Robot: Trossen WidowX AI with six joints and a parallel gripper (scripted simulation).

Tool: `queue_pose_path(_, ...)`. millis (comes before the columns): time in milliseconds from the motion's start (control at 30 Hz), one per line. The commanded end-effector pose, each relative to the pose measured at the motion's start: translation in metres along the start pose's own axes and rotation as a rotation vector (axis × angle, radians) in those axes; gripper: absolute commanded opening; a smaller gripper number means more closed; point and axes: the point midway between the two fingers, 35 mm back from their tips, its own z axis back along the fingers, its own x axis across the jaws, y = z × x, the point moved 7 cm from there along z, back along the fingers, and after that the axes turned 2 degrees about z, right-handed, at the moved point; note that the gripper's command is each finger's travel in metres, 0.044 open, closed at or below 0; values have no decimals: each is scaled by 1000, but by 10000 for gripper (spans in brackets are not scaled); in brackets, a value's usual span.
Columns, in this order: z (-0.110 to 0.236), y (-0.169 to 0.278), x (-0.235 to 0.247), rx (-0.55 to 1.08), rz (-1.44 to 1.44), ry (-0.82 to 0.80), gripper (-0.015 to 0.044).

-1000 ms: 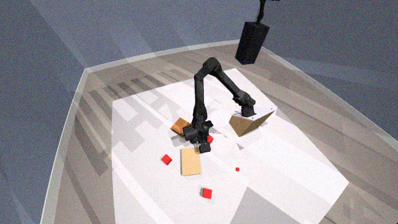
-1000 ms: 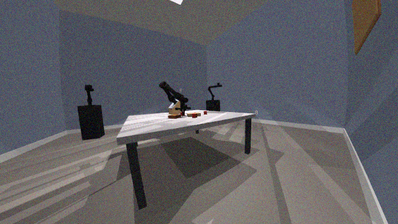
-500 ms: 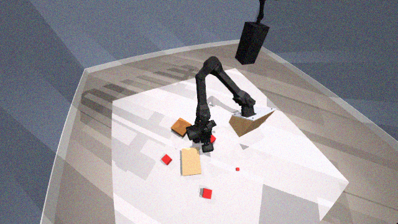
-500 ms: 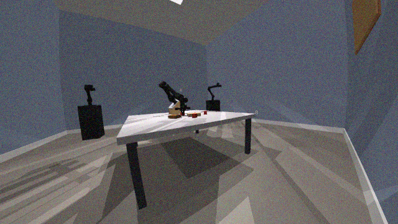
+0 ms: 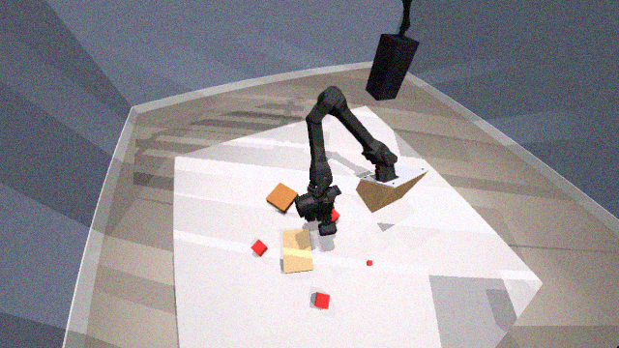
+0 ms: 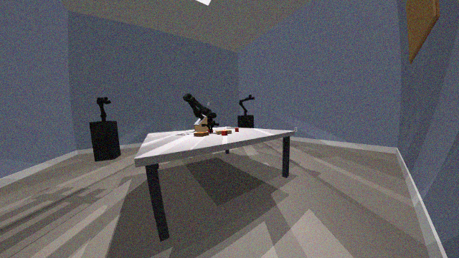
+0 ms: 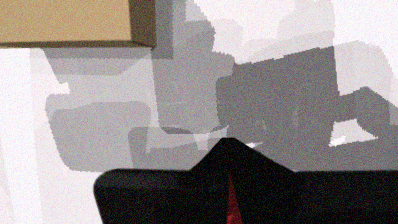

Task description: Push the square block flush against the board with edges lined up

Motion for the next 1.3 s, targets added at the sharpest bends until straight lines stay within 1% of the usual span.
queue_pose_path(0,0,7,0,-2,-1,4,0)
queue_pose_path(1267,1,12,-1,-2,-1,4,0)
